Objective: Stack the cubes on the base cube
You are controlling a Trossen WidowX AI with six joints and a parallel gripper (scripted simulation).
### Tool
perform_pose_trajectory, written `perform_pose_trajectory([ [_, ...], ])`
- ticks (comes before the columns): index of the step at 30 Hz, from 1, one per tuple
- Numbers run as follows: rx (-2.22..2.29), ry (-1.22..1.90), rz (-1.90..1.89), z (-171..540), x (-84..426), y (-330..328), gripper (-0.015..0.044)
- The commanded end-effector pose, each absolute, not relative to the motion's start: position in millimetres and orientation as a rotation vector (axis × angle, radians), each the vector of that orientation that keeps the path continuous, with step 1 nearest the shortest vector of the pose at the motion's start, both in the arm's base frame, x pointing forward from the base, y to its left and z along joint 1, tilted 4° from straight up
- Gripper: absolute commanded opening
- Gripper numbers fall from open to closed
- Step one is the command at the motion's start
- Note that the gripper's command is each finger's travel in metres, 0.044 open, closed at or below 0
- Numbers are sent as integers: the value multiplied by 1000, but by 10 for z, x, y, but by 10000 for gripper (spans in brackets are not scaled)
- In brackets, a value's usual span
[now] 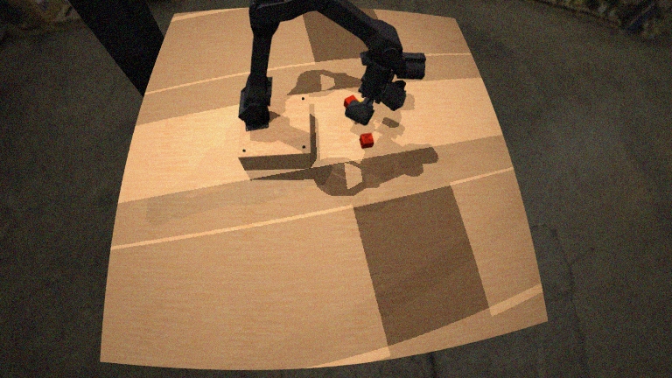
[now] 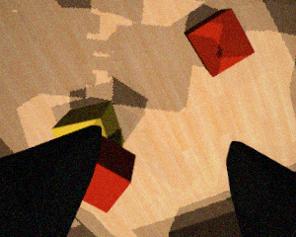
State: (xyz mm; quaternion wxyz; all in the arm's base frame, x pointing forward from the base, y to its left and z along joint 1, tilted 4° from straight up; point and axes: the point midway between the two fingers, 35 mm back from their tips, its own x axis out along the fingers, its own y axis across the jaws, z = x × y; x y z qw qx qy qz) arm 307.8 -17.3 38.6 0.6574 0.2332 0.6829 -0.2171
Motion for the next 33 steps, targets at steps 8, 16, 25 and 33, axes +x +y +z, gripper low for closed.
perform_pose_trajectory([
  [8, 1026, 1359, -1013, 530, 3176, -546, 265],
  [16, 1189, 1268, -1187, 569, 3186, -672, 265],
  [25, 1189, 1268, -1187, -54, 3166, -654, 265],
  [33, 1189, 1268, -1187, -207, 3160, -649, 265],
])
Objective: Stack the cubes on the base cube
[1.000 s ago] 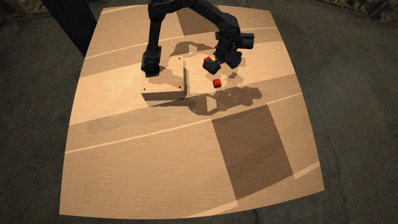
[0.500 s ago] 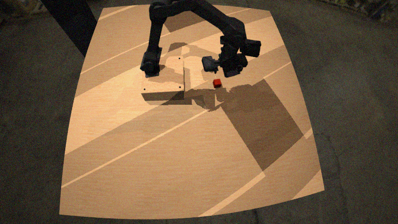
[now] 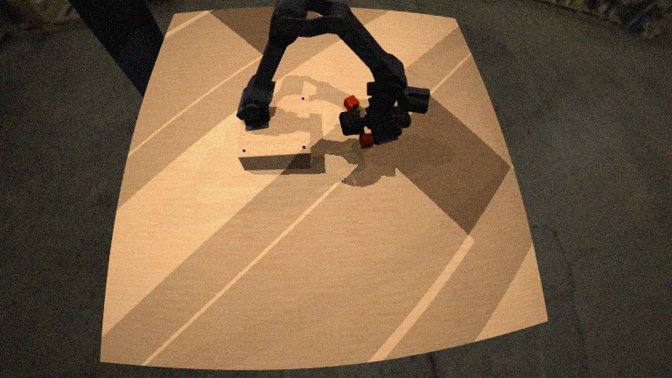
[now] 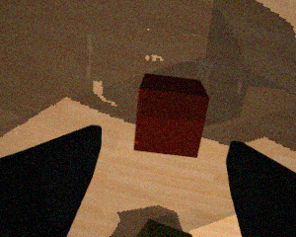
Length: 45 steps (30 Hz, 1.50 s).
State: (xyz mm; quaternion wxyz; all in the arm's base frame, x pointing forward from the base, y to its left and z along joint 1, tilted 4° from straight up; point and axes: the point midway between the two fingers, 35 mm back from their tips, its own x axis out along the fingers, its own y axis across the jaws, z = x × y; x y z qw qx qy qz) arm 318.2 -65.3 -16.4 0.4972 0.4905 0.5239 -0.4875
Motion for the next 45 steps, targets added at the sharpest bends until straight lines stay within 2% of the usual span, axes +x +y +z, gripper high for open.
perform_pose_trajectory([
  [1, 1189, 1268, -1187, -215, 3161, -649, 265],
  [22, 1189, 1268, -1187, -531, 3149, -640, 265],
  [28, 1189, 1268, -1187, -531, 3149, -640, 107],
  [45, 1189, 1268, -1187, -152, 3211, -661, 105],
])
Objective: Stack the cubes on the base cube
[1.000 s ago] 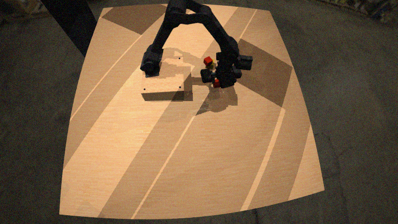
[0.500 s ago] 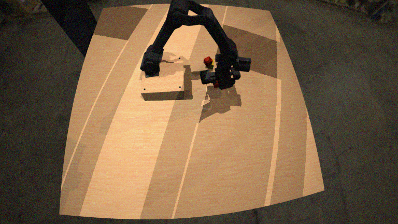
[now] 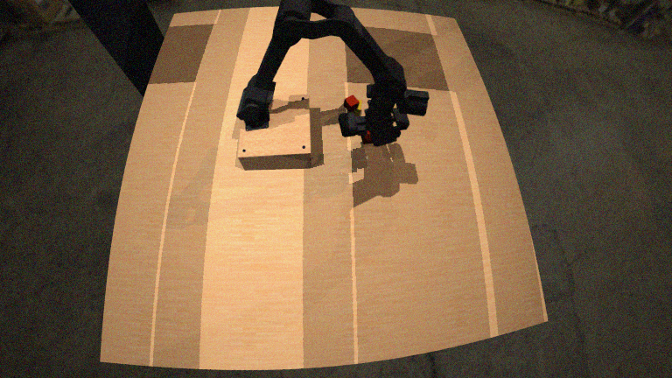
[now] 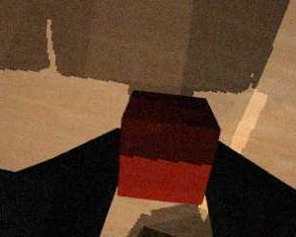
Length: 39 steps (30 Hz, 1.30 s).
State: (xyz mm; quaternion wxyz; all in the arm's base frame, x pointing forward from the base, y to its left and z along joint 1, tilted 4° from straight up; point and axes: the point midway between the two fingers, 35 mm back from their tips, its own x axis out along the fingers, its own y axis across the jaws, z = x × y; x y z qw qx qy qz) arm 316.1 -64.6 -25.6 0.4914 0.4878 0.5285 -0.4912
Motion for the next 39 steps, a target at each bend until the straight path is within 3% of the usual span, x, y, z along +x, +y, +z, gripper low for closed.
perform_pose_trajectory([
  [1, 1189, 1268, -1187, -121, 3213, -662, 105],
  [26, 1184, 1271, -1181, 569, 3190, -666, 105],
  [39, 783, 1469, -755, 573, 3246, -273, 105],
])
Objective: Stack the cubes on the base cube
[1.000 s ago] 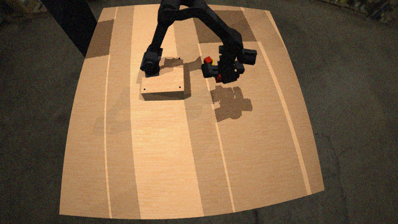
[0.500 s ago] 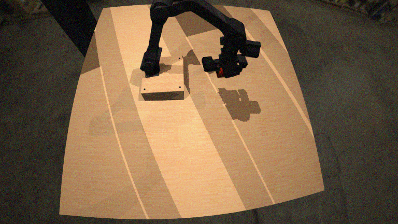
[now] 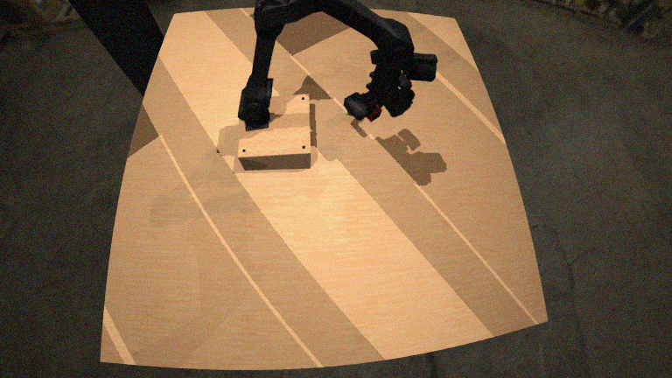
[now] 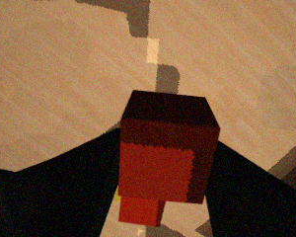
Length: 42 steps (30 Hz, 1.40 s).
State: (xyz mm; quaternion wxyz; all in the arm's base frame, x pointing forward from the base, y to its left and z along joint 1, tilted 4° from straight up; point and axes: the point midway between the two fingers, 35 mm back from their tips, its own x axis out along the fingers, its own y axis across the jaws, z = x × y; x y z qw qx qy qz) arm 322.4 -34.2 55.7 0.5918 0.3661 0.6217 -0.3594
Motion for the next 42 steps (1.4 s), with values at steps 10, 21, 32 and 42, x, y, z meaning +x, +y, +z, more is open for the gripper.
perform_pose_trajectory([
  [10, 451, 1561, -405, 571, 3262, 33, 105],
  [21, 83, 1596, -23, 562, 3259, 345, 105],
  [32, -277, 1566, 349, 548, 3236, 638, 105],
  [42, -302, 1561, 375, 441, 3229, 658, 105],
])
